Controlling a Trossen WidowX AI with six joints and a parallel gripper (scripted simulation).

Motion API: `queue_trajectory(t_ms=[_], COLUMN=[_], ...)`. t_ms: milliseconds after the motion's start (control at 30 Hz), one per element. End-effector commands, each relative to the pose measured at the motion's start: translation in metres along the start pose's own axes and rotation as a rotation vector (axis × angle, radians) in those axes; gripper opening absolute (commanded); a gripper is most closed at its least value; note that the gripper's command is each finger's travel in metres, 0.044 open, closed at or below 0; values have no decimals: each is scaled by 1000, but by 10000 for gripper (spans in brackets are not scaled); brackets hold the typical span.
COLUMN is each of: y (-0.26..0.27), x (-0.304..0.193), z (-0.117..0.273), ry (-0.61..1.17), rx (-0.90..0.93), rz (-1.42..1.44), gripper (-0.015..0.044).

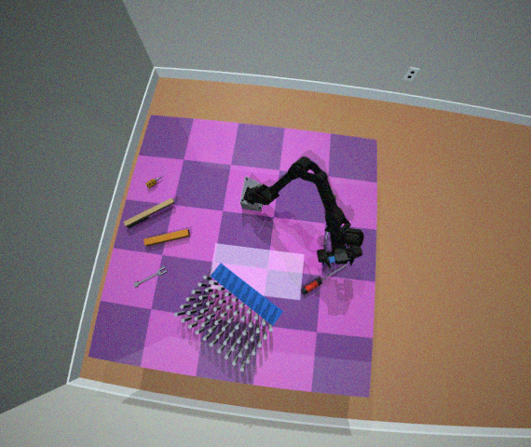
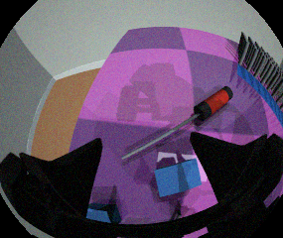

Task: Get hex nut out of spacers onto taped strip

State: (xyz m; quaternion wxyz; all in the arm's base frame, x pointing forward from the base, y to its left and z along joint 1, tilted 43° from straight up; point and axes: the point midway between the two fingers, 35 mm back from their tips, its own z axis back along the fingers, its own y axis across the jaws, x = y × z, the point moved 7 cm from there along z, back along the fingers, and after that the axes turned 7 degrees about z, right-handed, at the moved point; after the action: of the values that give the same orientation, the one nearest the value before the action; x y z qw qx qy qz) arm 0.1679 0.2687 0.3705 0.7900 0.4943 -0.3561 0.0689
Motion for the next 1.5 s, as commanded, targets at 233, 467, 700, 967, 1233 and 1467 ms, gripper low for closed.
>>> queue_trajectory(t_ms=[233, 467, 700, 967, 1233, 1467], y=[77, 90, 87, 75, 75, 75], x=[-86, -145, -163, -163, -163, -163], z=[72, 136, 171, 172, 172, 172], ry=[379, 654, 754, 754, 754, 754], rx=[11, -141, -232, -233, -233, -233], rz=[-221, -274, -263, -262, -262, -262], gripper=[440, 440, 440, 440, 414, 280])
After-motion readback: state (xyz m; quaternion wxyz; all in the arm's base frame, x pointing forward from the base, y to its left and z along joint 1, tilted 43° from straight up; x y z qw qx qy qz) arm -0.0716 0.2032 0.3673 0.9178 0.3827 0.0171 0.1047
